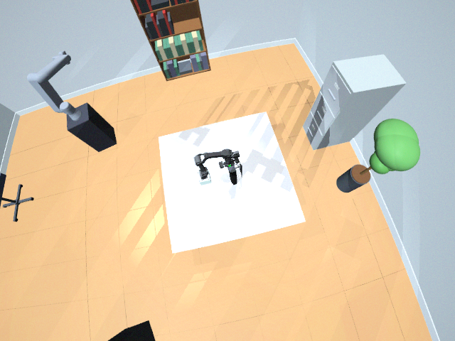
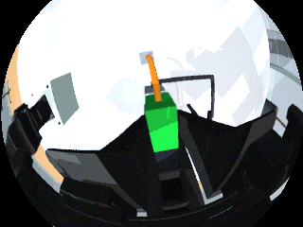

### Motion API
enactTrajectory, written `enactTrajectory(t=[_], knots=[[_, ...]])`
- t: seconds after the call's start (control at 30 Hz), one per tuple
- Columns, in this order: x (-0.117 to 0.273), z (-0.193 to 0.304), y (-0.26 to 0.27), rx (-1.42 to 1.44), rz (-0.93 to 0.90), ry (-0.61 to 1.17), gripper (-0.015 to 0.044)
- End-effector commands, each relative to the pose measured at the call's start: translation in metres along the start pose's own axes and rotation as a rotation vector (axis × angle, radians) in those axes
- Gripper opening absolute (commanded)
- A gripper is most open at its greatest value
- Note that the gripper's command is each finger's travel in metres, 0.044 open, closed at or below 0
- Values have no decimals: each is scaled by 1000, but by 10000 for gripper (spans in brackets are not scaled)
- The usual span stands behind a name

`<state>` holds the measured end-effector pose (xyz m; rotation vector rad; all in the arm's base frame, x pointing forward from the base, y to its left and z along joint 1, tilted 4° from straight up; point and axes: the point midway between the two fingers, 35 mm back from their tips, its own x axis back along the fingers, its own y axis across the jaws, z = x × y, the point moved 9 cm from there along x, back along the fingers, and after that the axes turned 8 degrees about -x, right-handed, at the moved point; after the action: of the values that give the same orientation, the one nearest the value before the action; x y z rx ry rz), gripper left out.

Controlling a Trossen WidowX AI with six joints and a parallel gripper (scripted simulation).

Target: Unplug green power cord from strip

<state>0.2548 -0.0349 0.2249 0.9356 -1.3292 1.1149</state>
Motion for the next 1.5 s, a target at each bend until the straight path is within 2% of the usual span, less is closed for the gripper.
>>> enactTrajectory(t=[0.0, 0.23, 0.67, 0.8, 0.97, 1.47], knots=[[2, -24, 4, 34, -11, -80, 0], [3, -35, 6, 35, -11, -82, 0], [2, -27, 6, 38, -10, -83, 341], [7, -44, 8, 38, -11, -84, 440], [19, -83, 16, 37, -11, -88, 440], [19, -85, 16, 37, -11, -88, 440]])
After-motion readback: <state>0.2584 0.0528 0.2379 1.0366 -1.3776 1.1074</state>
